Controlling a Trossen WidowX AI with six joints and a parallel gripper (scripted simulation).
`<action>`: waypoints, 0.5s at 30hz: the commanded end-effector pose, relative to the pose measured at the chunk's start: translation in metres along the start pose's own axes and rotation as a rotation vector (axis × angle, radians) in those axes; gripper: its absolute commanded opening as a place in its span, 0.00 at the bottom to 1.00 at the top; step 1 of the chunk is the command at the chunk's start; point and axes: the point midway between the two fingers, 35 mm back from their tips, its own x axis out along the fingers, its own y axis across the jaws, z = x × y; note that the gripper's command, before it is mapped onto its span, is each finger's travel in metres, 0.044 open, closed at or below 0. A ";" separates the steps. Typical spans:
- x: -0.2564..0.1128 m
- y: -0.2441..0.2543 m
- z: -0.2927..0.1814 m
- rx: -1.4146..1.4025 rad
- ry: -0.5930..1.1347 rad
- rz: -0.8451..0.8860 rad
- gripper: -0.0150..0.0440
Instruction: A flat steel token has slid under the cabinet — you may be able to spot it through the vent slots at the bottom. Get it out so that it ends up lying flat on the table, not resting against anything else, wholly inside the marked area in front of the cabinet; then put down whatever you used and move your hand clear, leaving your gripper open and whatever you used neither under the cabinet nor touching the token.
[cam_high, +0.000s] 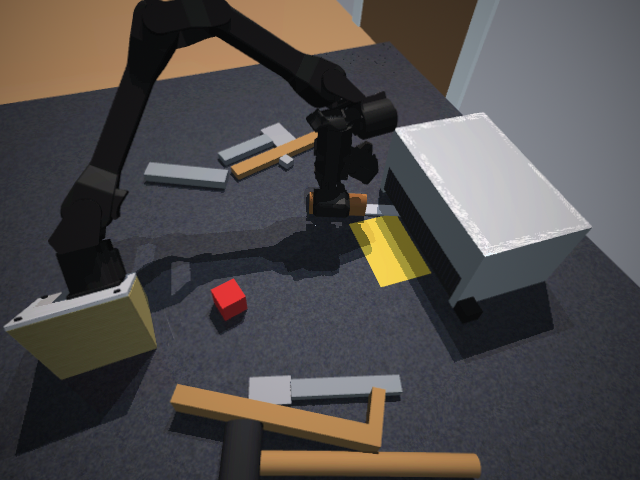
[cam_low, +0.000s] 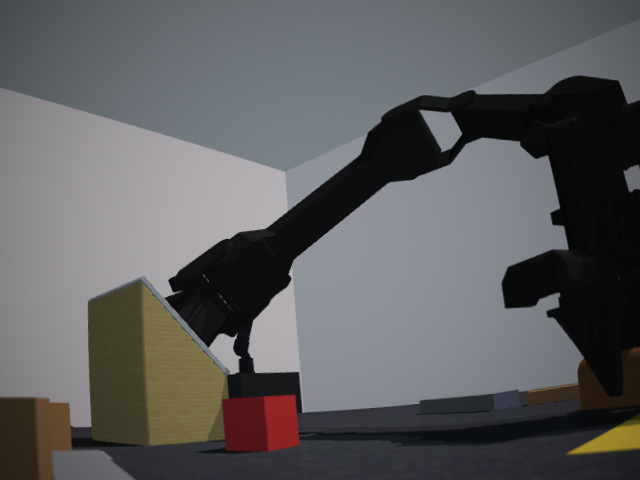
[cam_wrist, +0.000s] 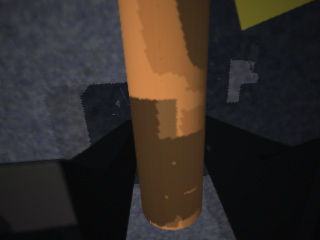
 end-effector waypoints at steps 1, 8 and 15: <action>0.001 -0.009 0.002 0.005 0.000 -0.001 0.25; 0.001 -0.015 0.002 0.005 0.000 -0.001 0.25; 0.001 -0.021 0.002 0.005 0.000 -0.002 0.25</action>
